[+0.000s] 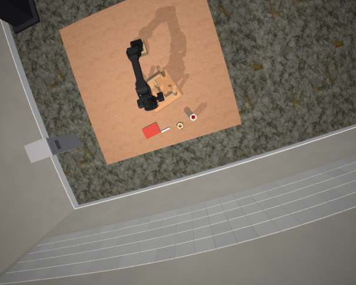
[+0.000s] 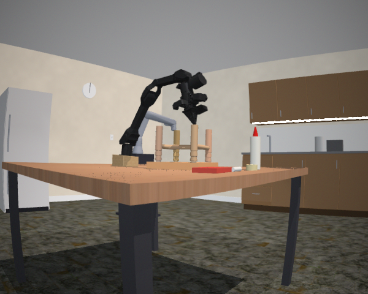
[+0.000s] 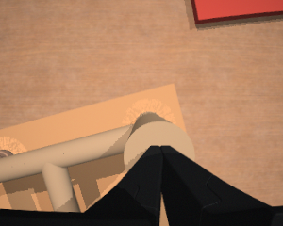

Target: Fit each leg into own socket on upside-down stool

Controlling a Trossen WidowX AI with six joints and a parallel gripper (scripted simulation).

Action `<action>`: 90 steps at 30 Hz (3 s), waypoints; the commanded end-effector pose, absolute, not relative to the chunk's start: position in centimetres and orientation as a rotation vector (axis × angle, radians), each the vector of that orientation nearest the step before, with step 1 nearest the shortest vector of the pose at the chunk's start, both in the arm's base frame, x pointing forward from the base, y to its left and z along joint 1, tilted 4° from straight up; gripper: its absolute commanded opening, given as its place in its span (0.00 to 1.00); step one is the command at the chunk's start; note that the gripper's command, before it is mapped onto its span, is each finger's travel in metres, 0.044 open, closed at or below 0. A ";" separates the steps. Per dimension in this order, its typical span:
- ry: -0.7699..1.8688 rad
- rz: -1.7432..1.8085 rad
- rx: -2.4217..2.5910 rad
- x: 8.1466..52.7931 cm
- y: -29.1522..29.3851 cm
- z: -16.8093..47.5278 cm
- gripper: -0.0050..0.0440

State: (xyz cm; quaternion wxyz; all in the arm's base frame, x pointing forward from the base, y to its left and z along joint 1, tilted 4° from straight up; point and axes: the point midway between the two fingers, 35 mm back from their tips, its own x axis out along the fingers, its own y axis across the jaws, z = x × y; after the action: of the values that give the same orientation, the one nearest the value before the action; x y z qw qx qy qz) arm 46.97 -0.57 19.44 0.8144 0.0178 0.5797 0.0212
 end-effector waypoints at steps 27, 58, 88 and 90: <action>1.252 0.043 0.039 47.0 -0.6 19.2 0.10; 1.244 -0.012 0.081 39.6 -3.6 23.6 0.10; 1.263 -0.079 0.138 29.4 -5.2 20.0 0.10; 1.263 -0.079 0.138 29.4 -5.2 19.9 0.10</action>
State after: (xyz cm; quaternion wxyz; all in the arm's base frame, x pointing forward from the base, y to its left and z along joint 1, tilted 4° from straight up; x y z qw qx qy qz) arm 29.53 -5.33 20.31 0.8029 0.0639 0.5915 -0.0378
